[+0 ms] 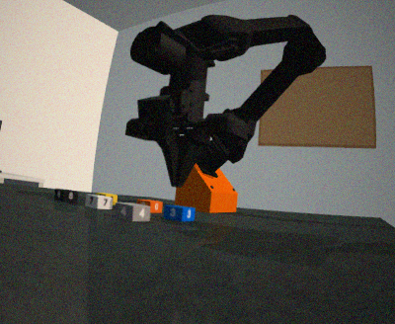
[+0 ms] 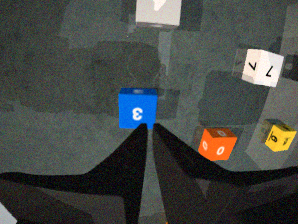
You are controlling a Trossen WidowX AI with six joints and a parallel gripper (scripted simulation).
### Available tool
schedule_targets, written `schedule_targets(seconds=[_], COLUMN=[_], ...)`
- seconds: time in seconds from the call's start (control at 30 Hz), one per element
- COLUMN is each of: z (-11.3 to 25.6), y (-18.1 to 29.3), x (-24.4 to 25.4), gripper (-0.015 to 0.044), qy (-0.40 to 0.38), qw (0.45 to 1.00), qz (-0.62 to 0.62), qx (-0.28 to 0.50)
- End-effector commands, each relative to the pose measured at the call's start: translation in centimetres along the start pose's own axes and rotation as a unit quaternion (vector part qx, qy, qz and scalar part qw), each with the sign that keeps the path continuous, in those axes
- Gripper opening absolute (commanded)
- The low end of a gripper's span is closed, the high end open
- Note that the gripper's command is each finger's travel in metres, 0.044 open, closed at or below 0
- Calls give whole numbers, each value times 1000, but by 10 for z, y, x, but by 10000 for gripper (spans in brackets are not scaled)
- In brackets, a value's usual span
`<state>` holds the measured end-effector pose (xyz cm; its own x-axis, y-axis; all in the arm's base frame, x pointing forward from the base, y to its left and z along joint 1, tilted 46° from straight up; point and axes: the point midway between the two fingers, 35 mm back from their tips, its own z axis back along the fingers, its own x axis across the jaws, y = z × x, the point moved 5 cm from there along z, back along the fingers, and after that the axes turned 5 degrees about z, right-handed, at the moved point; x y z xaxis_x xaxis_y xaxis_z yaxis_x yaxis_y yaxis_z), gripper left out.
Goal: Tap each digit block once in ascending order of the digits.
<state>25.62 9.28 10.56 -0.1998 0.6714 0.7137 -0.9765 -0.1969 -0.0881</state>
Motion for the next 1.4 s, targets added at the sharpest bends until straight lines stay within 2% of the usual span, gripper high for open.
schedule_targets(seconds=[0.0,0.8,0.93,1.13,1.3,1.37], z=[-5,-33,-5,0,67,78], y=[0,0,0,0,0,1], x=[-1,0,-1,-1,-2,-2], gripper=[20,20,20,20,20,20], qy=[-3,-4,-3,-2,0,-1], qw=[1000,1000,1000,1000,1000,1000], qz=[-5,-5,-4,-5,-6,-6], qx=[-4,-4,-5,-4,-4,-4])
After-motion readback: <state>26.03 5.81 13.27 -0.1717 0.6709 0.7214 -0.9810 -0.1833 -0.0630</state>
